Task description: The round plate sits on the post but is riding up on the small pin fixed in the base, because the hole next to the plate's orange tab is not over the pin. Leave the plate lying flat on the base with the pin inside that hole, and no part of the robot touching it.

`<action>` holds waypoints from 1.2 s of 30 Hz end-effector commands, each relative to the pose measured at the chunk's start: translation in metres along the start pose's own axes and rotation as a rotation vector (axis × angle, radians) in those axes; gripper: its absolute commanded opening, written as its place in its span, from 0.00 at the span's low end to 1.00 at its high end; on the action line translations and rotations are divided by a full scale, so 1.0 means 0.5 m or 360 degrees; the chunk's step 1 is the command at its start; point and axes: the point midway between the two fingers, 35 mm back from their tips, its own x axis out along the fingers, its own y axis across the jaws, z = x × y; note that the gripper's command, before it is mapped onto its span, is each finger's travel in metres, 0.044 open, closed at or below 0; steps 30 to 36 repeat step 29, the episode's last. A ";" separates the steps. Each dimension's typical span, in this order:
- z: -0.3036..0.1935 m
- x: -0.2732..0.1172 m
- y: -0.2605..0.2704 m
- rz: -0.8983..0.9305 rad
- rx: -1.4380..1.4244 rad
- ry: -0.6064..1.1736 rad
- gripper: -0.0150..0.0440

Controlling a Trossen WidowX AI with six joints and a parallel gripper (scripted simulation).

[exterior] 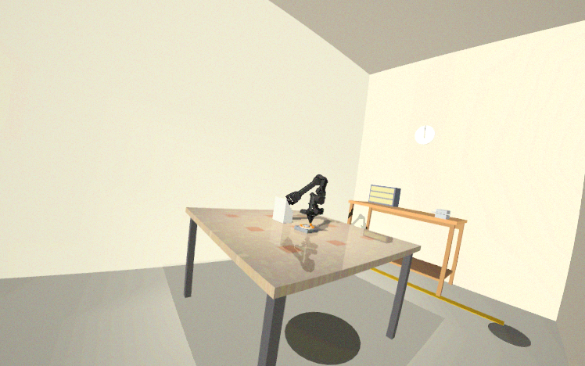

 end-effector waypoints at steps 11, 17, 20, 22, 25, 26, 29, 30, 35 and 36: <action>-0.001 -0.068 -0.005 0.0009 0.0013 -0.0001 0.25; -0.001 -0.068 -0.005 0.0009 0.0013 -0.0001 0.25; -0.001 -0.068 -0.005 0.0009 0.0013 -0.0001 0.25; -0.001 -0.068 -0.005 0.0009 0.0013 -0.0001 0.25; -0.001 -0.068 -0.005 0.0009 0.0013 -0.0001 0.25; -0.001 -0.068 -0.005 0.0009 0.0013 -0.0001 0.25; -0.001 -0.068 -0.005 0.0009 0.0013 -0.0001 0.25; -0.001 -0.068 -0.005 0.0009 0.0013 -0.0001 0.25; -0.001 -0.068 -0.005 0.0009 0.0013 -0.0001 0.25; -0.001 -0.068 -0.005 0.0009 0.0013 -0.0001 0.25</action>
